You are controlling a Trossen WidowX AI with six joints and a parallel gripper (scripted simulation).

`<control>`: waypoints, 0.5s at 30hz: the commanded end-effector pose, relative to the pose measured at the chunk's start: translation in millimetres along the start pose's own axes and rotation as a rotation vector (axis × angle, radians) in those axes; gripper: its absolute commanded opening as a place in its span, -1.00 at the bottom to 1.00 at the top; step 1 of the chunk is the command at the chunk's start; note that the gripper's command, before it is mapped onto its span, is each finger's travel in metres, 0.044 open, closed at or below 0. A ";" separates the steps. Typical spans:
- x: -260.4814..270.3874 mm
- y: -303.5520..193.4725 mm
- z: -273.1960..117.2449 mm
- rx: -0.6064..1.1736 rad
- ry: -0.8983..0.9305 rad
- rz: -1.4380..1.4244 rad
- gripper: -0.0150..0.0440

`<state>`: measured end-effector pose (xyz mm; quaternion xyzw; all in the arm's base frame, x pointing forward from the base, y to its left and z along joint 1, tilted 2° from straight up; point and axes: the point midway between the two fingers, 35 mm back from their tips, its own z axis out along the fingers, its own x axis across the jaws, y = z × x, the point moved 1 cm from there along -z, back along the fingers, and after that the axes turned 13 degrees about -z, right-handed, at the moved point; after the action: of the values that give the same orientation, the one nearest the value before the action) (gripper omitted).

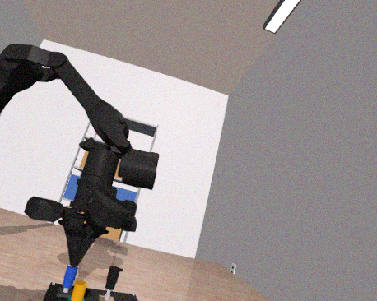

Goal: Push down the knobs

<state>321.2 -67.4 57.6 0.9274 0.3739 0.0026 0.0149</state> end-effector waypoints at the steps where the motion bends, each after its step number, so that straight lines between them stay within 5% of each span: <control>1: 0.4 2.0 17.4 0.015 -0.015 0.000 -0.49; 15: 0.5 2.1 16.5 0.015 -0.015 0.000 -0.49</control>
<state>321.2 -67.4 57.0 0.9274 0.3739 0.0025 0.0149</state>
